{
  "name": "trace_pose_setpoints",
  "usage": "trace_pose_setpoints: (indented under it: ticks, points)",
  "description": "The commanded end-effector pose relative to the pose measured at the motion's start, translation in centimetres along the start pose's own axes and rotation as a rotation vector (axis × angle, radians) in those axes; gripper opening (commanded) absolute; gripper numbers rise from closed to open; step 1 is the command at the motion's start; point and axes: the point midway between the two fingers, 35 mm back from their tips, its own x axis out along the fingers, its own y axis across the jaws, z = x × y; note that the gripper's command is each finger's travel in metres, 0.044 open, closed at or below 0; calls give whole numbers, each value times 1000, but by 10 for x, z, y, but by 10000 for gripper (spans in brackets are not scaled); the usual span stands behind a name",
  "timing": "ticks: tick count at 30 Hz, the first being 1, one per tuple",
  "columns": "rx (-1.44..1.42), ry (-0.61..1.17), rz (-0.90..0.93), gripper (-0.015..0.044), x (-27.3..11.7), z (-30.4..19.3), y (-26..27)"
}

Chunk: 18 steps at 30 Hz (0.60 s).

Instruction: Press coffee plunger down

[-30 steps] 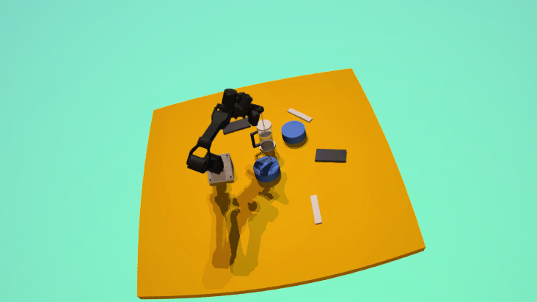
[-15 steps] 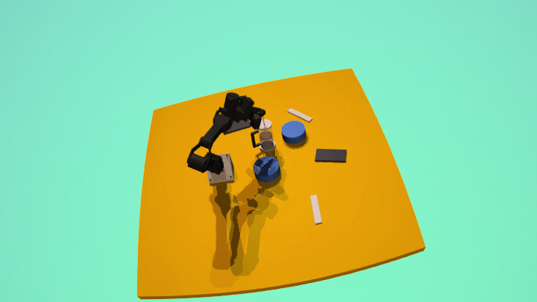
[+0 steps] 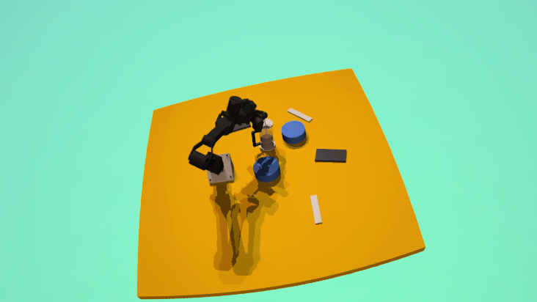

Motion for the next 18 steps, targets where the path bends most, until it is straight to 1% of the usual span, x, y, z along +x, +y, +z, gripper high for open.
trace_pose_setpoints:
  ticks: [1, 18]
  points:
    - [-33, 58, -2, 124, 8, -21, -1]
    - [-33, 58, -3, 124, 13, -17, 1]
